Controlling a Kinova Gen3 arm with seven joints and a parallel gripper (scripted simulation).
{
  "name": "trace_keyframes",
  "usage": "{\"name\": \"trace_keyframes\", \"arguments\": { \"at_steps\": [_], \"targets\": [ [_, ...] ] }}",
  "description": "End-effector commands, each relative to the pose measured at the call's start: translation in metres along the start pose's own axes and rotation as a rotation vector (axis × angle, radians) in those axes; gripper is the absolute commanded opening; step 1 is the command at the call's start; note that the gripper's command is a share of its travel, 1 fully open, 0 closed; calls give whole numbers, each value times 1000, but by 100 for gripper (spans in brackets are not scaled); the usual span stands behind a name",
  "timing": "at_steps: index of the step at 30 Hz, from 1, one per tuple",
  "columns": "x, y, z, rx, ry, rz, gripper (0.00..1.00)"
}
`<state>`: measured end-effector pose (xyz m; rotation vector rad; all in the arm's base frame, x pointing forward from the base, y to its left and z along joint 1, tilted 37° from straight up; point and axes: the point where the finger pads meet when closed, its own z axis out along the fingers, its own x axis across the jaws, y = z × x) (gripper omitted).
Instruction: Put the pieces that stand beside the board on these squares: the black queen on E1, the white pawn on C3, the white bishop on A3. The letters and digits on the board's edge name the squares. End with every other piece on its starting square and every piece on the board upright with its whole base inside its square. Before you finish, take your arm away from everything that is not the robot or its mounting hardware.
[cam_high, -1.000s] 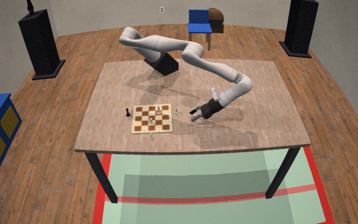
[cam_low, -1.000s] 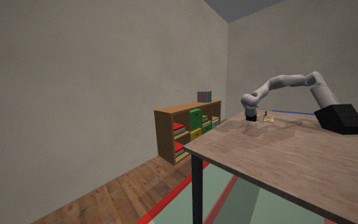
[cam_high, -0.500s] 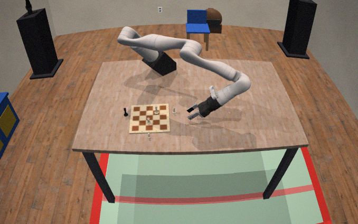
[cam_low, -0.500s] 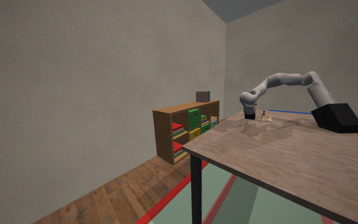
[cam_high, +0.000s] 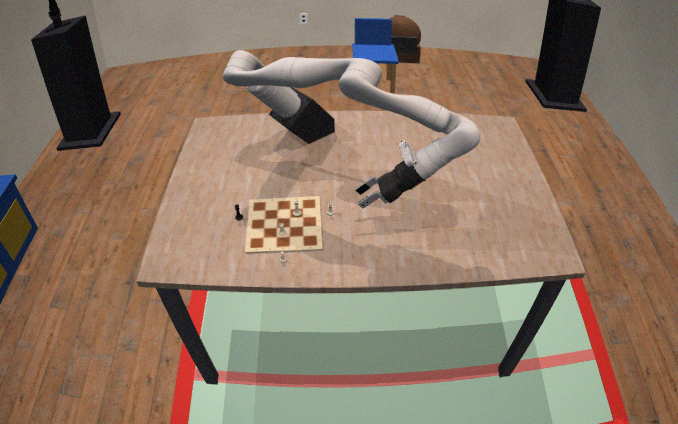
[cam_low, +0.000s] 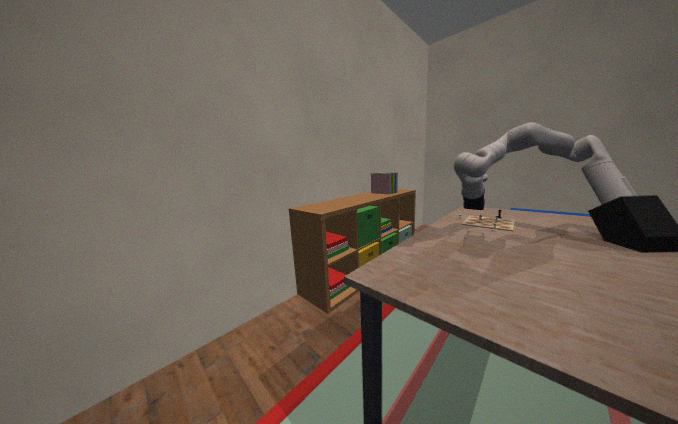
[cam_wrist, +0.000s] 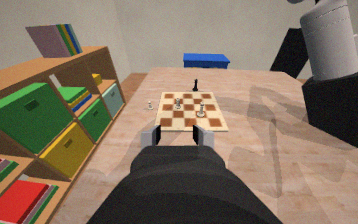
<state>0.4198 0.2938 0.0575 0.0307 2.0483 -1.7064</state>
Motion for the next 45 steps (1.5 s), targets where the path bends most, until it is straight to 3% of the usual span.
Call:
{"name": "trace_keyframes", "arguments": {
  "at_steps": [1, 10, 21, 32, 34, 40, 45],
  "targets": [
    [-1, -2, -3, -5, -2, 3, 100],
    [-5, -5, -2, -8, -4, 14, 100],
    [-31, -30, 2, -39, -15, 92, 100],
    [-87, -105, 30, -133, -21, 303, 100],
    [-87, -105, 30, -133, -21, 303, 100],
    [-108, -162, 65, -211, 0, 452, 100],
    [-112, -199, 96, -273, 31, 555, 100]
  ]
}}
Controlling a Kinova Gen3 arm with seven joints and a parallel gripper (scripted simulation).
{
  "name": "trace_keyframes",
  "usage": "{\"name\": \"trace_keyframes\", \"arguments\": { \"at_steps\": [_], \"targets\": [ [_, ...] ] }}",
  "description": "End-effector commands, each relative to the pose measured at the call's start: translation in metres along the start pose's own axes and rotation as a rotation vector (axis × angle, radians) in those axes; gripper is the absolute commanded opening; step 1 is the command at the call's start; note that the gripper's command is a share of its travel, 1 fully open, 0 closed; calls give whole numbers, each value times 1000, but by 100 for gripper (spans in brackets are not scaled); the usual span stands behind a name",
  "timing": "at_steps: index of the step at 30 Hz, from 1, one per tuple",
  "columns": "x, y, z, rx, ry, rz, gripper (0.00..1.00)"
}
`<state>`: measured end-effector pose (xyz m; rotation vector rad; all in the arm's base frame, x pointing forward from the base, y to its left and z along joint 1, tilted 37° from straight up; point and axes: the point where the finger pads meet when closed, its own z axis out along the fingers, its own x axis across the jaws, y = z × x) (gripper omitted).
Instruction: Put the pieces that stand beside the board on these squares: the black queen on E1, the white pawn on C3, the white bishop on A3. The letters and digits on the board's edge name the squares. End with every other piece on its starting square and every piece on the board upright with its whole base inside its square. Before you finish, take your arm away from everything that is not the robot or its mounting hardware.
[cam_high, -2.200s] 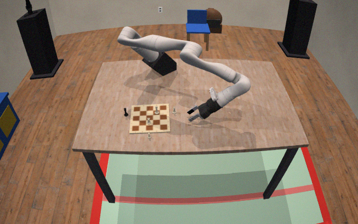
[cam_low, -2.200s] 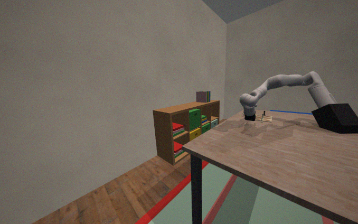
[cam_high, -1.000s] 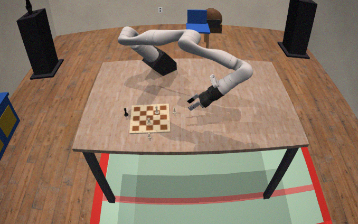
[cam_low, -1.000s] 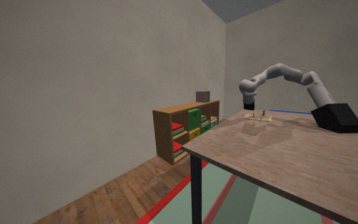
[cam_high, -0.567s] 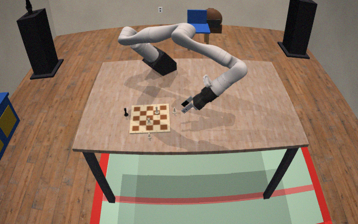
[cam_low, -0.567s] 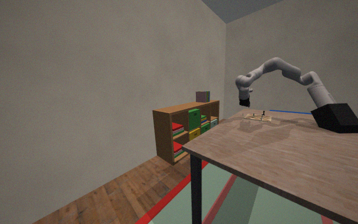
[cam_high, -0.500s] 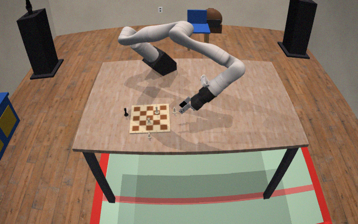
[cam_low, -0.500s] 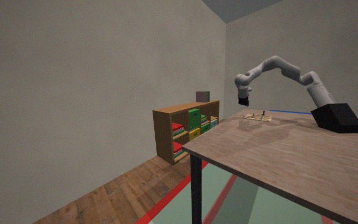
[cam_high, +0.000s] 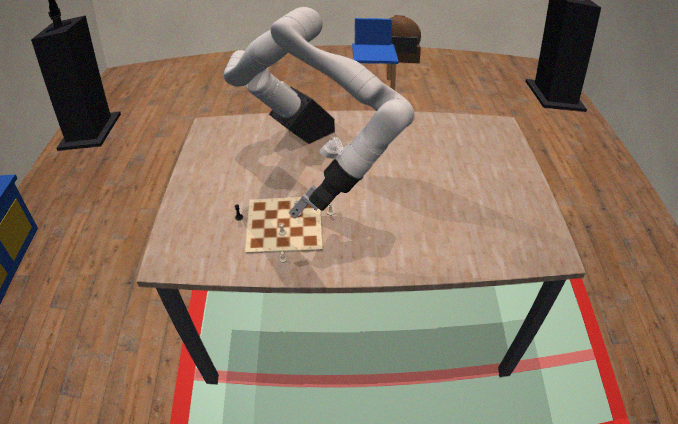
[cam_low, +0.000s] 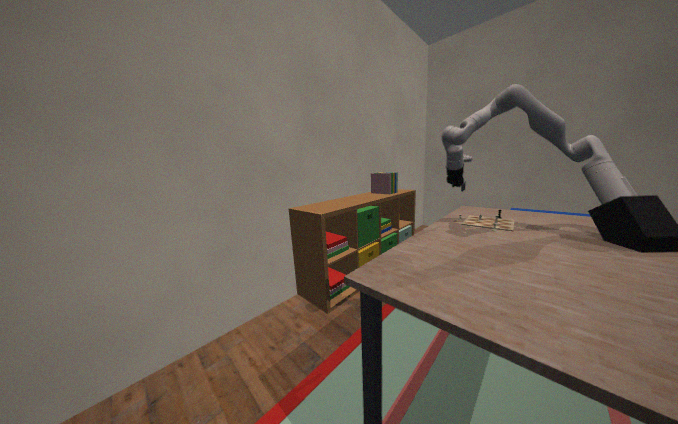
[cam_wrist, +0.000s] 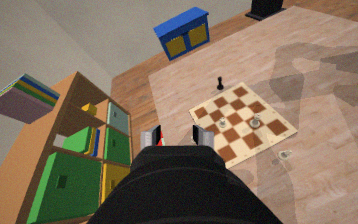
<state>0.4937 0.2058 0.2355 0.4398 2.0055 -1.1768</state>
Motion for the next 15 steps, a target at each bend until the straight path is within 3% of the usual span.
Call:
{"name": "trace_keyframes", "arguments": {
  "at_steps": [1, 4, 6, 10, 15],
  "targets": [
    [-27, -41, 8, -62, 38, 86, 100],
    [-33, -70, 29, -105, 76, 165, 100],
    [-33, -70, 29, -105, 76, 165, 100],
    [-30, -107, 57, -162, 137, 266, 100],
    [-10, -145, 89, -231, 228, 379, 100]
  ]
}}
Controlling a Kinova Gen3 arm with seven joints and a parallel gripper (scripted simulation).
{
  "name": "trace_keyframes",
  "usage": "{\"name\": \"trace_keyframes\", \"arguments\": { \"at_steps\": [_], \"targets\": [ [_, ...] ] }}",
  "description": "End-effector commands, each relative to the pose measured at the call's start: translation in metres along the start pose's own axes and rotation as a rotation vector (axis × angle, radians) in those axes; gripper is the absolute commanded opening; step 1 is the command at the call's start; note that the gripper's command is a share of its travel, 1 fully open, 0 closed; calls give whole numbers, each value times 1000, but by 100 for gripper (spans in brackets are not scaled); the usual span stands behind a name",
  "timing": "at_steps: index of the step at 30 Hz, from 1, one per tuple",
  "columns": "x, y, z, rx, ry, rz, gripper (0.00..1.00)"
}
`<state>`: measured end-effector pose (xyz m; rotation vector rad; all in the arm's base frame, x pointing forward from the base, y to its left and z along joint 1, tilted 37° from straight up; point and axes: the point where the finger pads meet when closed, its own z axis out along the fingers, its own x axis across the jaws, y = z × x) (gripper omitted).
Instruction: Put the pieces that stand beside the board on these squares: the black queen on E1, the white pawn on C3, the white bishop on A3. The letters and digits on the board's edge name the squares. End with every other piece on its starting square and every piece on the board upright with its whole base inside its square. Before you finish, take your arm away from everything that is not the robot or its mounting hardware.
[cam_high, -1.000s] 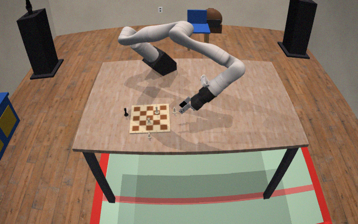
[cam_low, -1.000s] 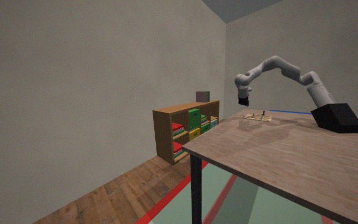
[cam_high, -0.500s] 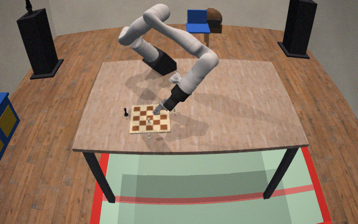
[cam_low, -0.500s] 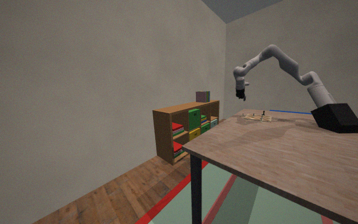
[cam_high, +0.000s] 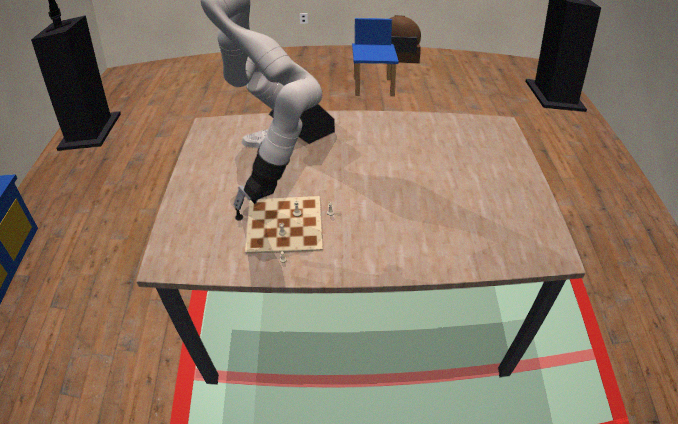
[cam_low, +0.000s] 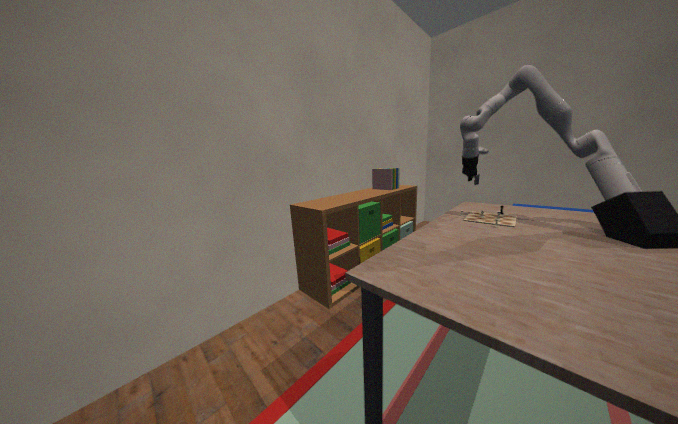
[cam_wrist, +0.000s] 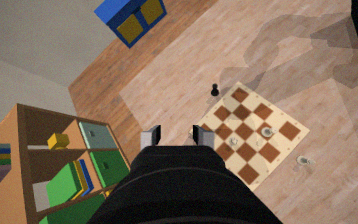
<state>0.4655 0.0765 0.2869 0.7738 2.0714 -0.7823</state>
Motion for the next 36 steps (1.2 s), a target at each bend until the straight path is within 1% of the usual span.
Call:
{"name": "trace_keyframes", "arguments": {
  "at_steps": [1, 6, 8, 14, 17, 20, 23, 25, 30, 36],
  "targets": [
    [-10, -29, 0, -57, 50, 55, 100],
    [6, -70, 23, -112, 146, 153, 100],
    [6, -70, 23, -112, 146, 153, 100],
    [34, -105, 41, -163, 250, 242, 100],
    [47, -117, 46, -182, 291, 274, 100],
    [57, -126, 50, -196, 323, 297, 100],
    [65, -132, 52, -205, 346, 313, 100],
    [65, -132, 52, -205, 346, 313, 100],
    [72, -136, 54, -213, 365, 326, 100],
    [73, -137, 54, -214, 368, 329, 100]
  ]
}}
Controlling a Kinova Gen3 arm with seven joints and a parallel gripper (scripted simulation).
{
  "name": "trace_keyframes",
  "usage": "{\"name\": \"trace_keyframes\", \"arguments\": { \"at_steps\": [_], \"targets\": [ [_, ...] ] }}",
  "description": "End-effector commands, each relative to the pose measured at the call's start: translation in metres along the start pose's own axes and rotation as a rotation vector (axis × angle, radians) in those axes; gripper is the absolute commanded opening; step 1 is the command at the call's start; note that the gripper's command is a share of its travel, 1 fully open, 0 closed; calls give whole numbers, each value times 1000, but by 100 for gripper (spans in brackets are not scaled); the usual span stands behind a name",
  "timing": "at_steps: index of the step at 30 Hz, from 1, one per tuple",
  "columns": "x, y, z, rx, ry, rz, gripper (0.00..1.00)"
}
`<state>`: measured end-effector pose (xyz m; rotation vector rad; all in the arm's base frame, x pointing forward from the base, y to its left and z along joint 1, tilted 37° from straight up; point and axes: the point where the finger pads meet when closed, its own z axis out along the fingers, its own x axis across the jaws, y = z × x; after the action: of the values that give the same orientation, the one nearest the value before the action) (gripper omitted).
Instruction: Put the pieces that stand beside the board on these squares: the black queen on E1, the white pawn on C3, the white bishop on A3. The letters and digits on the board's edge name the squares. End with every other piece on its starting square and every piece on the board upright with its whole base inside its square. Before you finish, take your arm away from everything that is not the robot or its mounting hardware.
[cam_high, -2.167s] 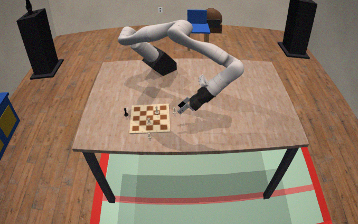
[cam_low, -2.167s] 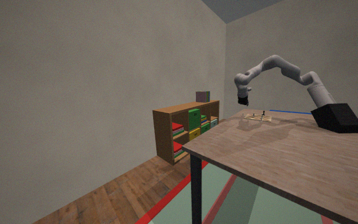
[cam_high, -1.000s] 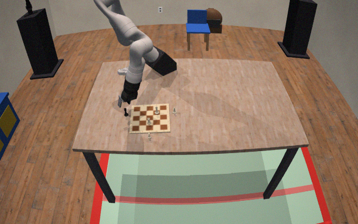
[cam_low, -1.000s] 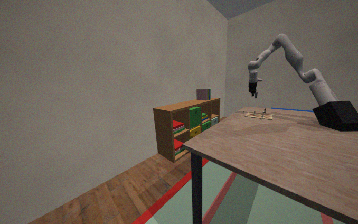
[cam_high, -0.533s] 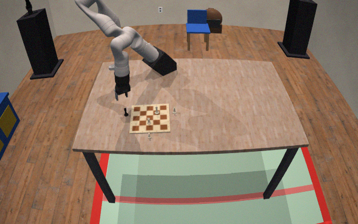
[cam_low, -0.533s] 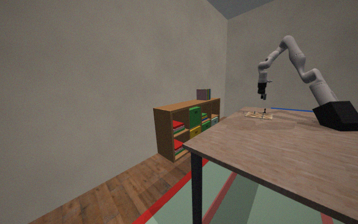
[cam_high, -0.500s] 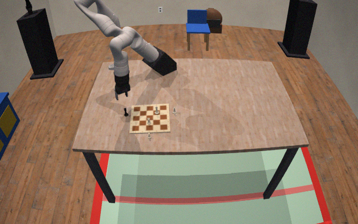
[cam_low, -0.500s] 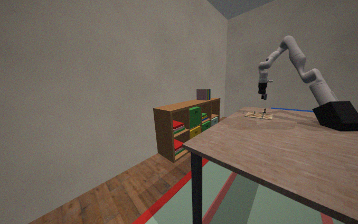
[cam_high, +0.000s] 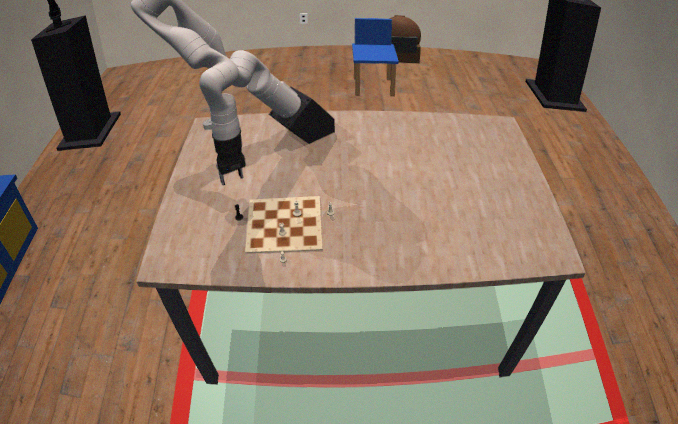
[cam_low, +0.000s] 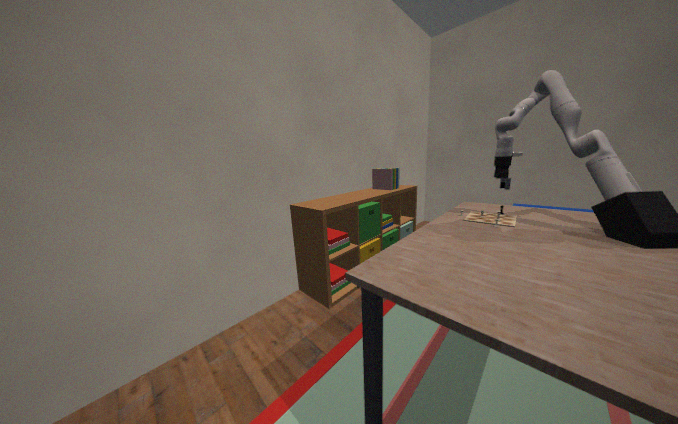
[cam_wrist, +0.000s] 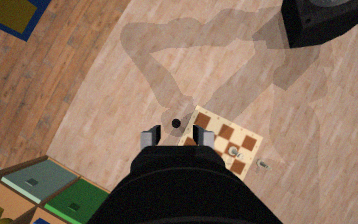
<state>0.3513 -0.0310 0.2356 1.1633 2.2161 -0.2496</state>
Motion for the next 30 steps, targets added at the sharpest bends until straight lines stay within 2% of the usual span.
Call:
{"name": "trace_keyframes", "arguments": {
  "at_steps": [1, 30],
  "targets": [
    [0, 0, -1, -3, 2, 1, 100],
    [0, 0, 0, -3, 2, -18, 100]
  ]
}}
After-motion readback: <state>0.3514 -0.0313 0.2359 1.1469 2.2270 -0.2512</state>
